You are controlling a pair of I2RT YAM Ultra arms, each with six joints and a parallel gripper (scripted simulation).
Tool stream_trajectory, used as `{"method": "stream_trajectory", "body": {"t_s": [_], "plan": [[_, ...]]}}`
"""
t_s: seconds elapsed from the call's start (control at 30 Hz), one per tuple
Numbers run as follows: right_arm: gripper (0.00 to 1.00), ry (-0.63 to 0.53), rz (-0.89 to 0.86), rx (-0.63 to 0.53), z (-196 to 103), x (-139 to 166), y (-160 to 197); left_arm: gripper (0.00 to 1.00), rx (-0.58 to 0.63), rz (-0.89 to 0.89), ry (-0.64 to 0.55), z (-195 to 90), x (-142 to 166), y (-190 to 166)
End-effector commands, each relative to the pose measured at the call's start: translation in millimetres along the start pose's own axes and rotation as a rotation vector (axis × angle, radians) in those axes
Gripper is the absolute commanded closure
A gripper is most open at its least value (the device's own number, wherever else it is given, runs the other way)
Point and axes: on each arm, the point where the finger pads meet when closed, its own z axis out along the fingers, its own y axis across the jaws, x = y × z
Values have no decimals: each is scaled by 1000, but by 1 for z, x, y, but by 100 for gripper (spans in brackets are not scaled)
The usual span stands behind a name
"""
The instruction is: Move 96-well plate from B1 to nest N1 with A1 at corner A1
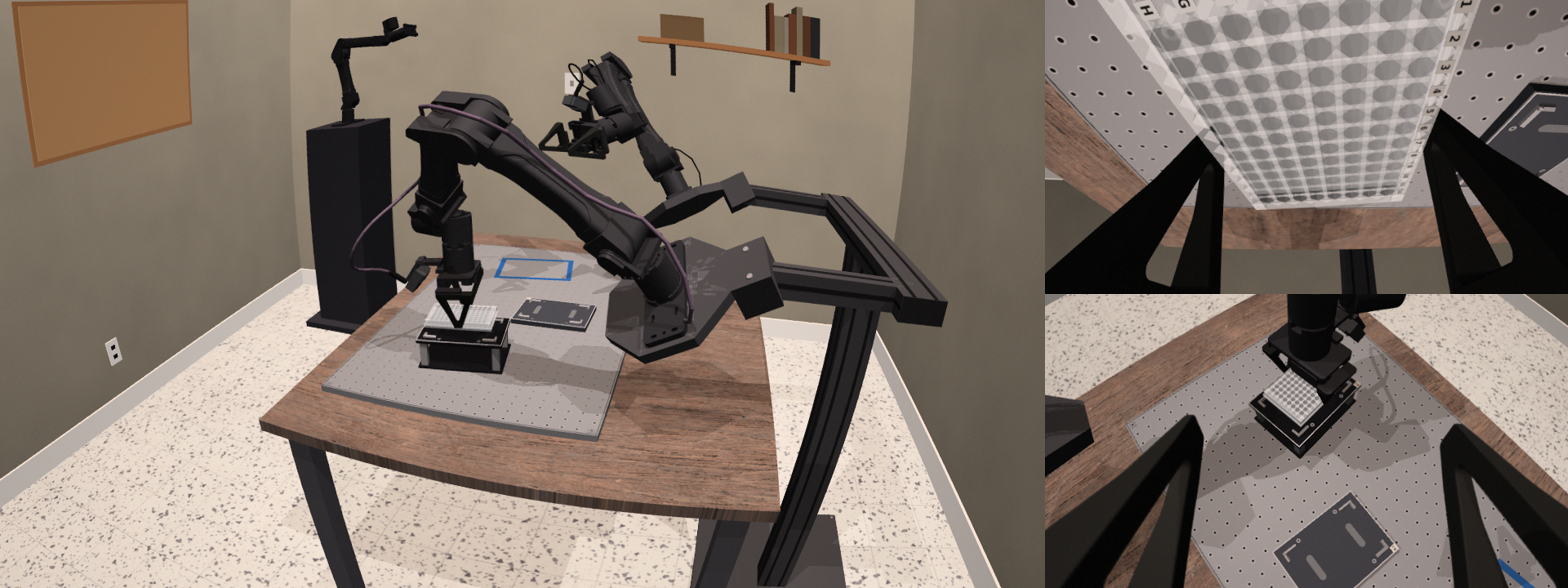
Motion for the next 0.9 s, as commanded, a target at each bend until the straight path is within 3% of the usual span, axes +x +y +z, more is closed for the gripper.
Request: {"method": "stream_trajectory", "body": {"t_s": [0.0, 0.27, 0.87], "plan": [[0, -24, 10, -2, -1, -8, 1, 19, 24, 2, -25, -11, -4, -5], [0, -24, 10, -2, -1, -8, 1, 19, 24, 2, -25, -11, -4, -5], [0, -24, 10, -2, -1, -8, 1, 19, 25, 6, 2, 24, -4, -6]]}}
